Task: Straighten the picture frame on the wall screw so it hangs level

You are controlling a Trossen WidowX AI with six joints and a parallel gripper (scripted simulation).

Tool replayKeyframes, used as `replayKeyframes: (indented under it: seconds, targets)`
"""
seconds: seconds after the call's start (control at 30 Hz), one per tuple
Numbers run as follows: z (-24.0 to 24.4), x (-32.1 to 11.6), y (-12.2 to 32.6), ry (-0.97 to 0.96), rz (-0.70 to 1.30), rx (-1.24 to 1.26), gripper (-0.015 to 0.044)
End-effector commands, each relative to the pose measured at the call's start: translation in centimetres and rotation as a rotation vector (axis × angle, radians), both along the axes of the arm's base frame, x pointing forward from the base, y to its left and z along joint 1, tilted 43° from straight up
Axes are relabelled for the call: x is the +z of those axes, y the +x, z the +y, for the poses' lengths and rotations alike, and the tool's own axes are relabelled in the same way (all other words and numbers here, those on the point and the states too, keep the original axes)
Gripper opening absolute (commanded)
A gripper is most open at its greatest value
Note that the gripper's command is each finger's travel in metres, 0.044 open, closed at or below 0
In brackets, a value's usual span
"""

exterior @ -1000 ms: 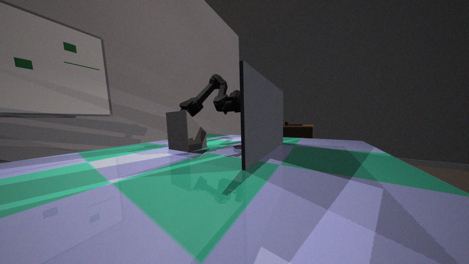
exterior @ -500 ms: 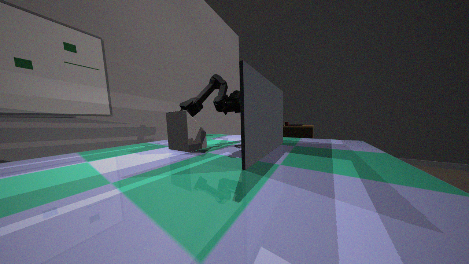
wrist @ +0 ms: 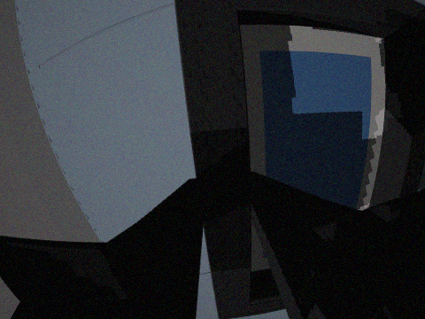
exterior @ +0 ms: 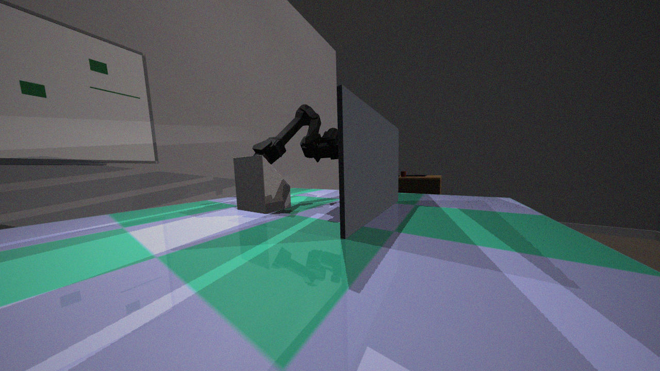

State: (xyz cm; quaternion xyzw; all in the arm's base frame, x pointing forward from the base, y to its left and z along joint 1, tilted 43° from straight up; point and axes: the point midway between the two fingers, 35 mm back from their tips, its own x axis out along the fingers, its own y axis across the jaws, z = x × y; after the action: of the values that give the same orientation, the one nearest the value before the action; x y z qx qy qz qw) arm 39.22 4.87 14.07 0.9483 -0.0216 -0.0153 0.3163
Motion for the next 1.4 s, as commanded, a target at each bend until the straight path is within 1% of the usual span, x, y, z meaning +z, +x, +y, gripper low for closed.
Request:
replayKeyframes:
  seconds: [0.0, 0.5, 0.7, 1.37]
  targets:
    - [0.0, 0.01, -0.01, 0.0, 0.0, 0.001, 0.0]
    - [0.04, -0.02, 0.0, -0.005, 0.0, 0.0, 0.0]
    - [0.07, -0.03, 0.0, -0.084, 0.004, 0.001, 0.0]
    - [0.12, -0.04, 0.0, -0.178, 0.01, 0.002, 0.0]
